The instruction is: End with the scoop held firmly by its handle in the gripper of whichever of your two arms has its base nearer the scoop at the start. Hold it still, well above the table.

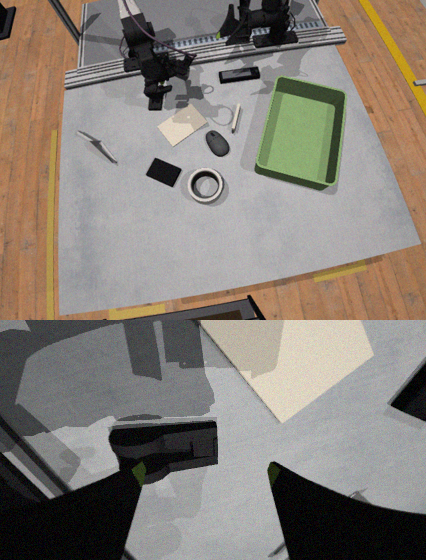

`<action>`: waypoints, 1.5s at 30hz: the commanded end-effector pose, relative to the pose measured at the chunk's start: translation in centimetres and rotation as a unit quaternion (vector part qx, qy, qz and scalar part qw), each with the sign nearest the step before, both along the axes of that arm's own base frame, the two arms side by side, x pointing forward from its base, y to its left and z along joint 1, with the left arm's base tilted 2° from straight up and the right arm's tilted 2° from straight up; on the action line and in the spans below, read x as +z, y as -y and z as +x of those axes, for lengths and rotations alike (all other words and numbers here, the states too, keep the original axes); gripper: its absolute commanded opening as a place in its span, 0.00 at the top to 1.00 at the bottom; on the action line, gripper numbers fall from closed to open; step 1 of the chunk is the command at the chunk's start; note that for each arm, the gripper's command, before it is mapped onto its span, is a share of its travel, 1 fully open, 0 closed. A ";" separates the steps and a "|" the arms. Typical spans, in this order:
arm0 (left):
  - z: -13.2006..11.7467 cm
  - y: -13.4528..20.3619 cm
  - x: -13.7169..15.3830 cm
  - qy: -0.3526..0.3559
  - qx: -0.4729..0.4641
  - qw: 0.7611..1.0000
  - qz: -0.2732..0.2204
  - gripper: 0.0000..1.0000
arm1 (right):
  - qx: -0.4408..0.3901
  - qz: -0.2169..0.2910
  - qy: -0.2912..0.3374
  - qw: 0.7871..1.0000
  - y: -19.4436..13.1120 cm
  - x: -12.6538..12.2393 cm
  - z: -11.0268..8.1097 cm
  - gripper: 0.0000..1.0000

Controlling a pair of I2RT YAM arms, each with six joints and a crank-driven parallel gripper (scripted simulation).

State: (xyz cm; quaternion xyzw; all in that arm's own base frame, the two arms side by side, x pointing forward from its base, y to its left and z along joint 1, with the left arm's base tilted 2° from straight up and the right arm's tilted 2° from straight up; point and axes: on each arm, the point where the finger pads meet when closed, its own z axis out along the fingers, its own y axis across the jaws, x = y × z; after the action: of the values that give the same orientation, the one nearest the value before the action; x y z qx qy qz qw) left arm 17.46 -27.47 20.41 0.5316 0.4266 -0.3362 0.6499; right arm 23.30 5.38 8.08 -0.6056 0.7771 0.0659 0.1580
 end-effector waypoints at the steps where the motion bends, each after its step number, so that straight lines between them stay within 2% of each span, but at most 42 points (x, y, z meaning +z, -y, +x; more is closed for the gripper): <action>1: 0.1 0.0 0.4 0.004 0.002 1.000 -0.004 0.00 | -0.002 0.002 0.007 1.000 0.0 0.3 0.3 0.00; 18: 0.1 0.0 0.4 0.004 0.002 1.000 -0.004 0.00 | -0.002 0.002 0.007 1.000 0.0 0.3 0.3 0.00; 22: 0.7 0.3 1.2 -0.003 0.013 1.000 -0.012 0.00 | -0.053 0.001 -0.013 0.998 0.4 0.5 0.1 0.49; 23: 1.0 0.4 1.4 -0.007 0.017 1.000 -0.013 0.00 | -0.076 0.002 -0.021 0.997 0.6 0.5 0.0 0.57; 26: 2.1 1.8 2.6 -0.019 0.024 0.999 -0.019 0.00 | -0.168 0.007 -0.046 0.985 1.5 0.7 0.4 0.57; 32: 4.2 5.1 4.6 -0.045 0.034 0.998 -0.029 0.00 | -0.343 0.018 -0.088 0.935 3.4 1.1 1.7 0.57; 34: 4.2 5.1 4.6 -0.045 0.034 0.998 -0.029 0.00 | -0.343 0.018 -0.088 0.935 3.4 1.1 1.7 0.57; 36: 4.9 6.1 5.0 -0.054 0.039 0.997 -0.032 0.00 | -0.397 0.022 -0.101 0.912 3.8 1.2 1.9 0.57; 41: 6.5 9.6 6.0 -0.076 0.045 0.995 -0.038 0.00 | -0.529 0.033 -0.127 0.839 5.6 1.5 3.2 0.57; 45: 7.5 12.1 6.3 -0.092 0.051 0.994 -0.043 0.00 | -0.617 0.041 -0.144 0.773 6.9 1.6 4.1 0.57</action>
State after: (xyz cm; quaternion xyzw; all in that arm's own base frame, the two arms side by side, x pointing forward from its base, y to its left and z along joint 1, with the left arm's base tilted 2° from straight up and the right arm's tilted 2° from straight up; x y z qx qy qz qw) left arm 23.63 -37.80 24.82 0.4764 0.4918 -0.3679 0.6292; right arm 27.29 -0.67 9.38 -0.0907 0.9870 0.0807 0.1050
